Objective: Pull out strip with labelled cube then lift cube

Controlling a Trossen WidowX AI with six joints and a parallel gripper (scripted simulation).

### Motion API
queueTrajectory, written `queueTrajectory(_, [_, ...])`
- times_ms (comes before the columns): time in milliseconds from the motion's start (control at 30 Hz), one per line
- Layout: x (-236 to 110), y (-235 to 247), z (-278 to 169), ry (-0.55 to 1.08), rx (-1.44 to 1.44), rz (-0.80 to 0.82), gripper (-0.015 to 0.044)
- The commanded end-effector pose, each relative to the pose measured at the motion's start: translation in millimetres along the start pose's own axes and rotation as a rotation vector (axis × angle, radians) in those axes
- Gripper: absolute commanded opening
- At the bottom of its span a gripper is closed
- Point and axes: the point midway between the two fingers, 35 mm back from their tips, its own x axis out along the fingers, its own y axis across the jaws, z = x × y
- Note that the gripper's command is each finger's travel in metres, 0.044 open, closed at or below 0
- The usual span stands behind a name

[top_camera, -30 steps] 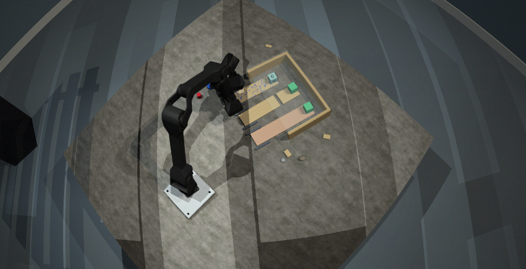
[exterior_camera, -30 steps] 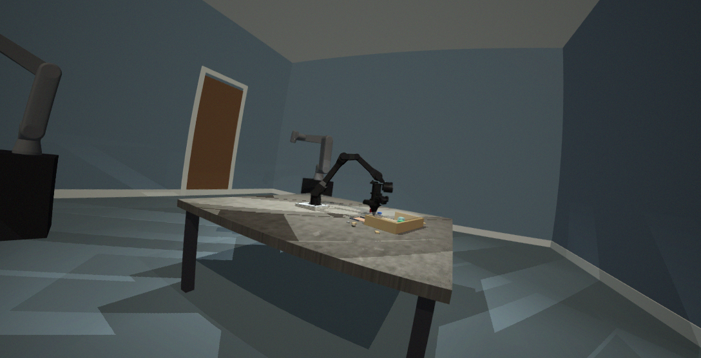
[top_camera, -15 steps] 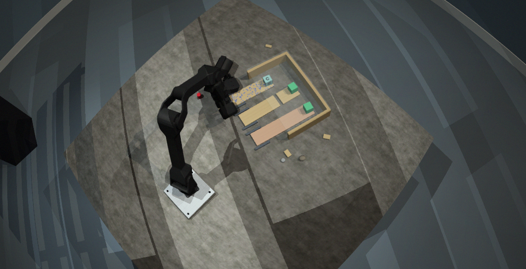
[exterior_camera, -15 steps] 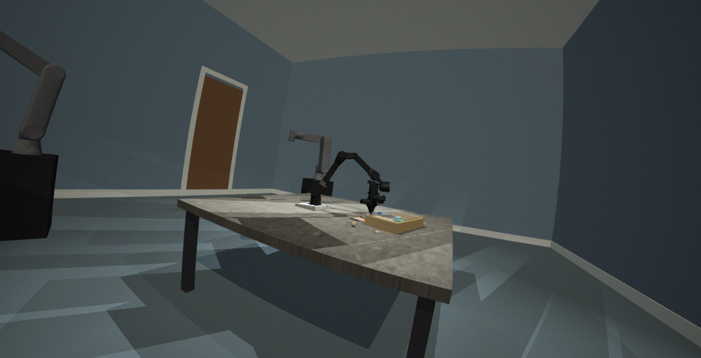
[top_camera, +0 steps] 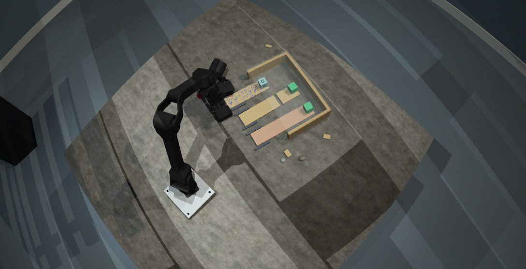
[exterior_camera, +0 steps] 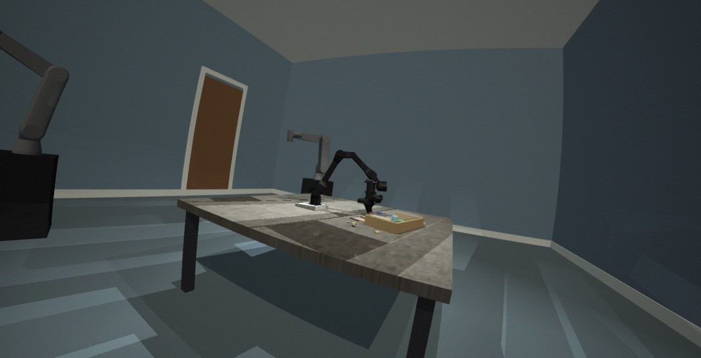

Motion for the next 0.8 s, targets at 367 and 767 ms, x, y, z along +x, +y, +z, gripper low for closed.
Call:
queueTrajectory(367, [4.9, -1.9, -29.3, 0.029, -0.001, -0.007, 0.0])
queueTrajectory(767, [4.6, -2.1, -47.0, 0.03, -0.001, -0.007, 0.0])
